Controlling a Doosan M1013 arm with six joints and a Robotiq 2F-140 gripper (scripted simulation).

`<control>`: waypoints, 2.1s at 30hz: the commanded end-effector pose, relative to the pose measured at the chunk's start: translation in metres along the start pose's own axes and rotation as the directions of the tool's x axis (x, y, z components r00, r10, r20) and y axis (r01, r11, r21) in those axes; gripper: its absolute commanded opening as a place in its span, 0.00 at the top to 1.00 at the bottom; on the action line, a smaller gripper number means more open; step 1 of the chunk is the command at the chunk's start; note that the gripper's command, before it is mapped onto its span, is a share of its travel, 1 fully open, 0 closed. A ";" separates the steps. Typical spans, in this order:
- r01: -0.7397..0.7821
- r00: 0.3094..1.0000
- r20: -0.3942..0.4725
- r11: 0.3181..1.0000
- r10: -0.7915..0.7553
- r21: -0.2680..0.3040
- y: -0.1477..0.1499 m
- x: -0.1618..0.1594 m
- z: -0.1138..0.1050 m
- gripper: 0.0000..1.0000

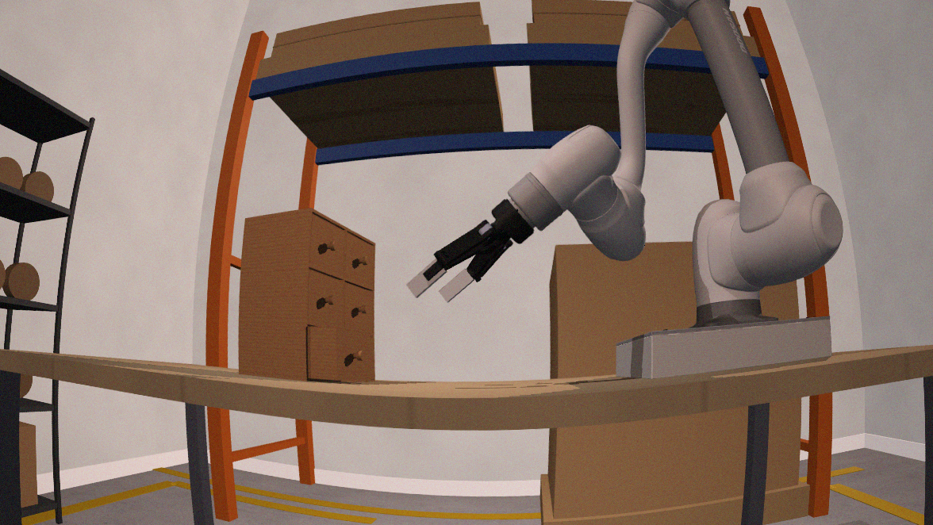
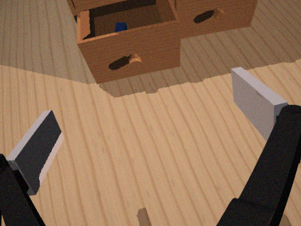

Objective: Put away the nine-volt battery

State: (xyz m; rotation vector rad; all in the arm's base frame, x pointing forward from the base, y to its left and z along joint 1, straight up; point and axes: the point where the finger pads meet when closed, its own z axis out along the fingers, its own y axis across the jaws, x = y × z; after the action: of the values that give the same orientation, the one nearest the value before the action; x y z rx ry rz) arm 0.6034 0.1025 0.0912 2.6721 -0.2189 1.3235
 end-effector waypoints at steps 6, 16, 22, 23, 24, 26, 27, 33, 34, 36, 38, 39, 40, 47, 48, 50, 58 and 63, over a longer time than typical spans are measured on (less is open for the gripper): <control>-0.028 0.958 -0.283 0.996 0.050 0.081 0.002 -0.006 0.006 0.00; -0.028 0.957 -0.284 0.996 0.050 0.081 0.002 -0.006 0.006 1.00; -0.028 0.957 -0.284 0.996 0.050 0.081 0.002 -0.006 0.006 1.00; -0.028 0.957 -0.284 0.996 0.050 0.081 0.002 -0.006 0.006 1.00; -0.028 0.957 -0.284 0.996 0.050 0.081 0.002 -0.006 0.006 1.00; -0.028 0.957 -0.284 0.996 0.050 0.081 0.002 -0.006 0.006 1.00; -0.028 0.957 -0.284 0.996 0.050 0.081 0.002 -0.006 0.006 1.00; -0.028 0.957 -0.284 0.996 0.050 0.081 0.002 -0.006 0.007 1.00; -0.028 0.957 -0.284 0.996 0.050 0.081 0.002 -0.006 0.008 1.00; -0.028 0.957 -0.284 0.996 0.050 0.081 0.002 -0.007 0.010 1.00; -0.028 0.957 -0.284 0.996 0.050 0.081 0.002 -0.008 0.014 1.00; -0.028 0.957 -0.284 0.996 0.050 0.081 0.001 -0.009 0.017 1.00; -0.028 0.957 -0.284 0.996 0.050 0.081 0.001 -0.009 0.017 1.00; -0.028 0.957 -0.284 0.996 0.050 0.081 -0.001 -0.018 0.042 1.00; -0.028 0.957 -0.284 0.996 0.050 0.081 -0.001 -0.020 0.047 1.00; -0.028 0.957 -0.284 0.996 0.050 0.081 -0.002 -0.024 0.058 1.00; -0.028 0.957 -0.284 0.996 0.050 0.081 -0.005 -0.035 0.091 1.00; -0.028 0.957 -0.284 0.996 0.050 0.081 -0.007 -0.042 0.109 1.00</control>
State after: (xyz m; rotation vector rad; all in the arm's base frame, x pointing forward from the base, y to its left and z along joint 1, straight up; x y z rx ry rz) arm 0.6557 0.0892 -0.0003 2.5020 -0.1874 1.7284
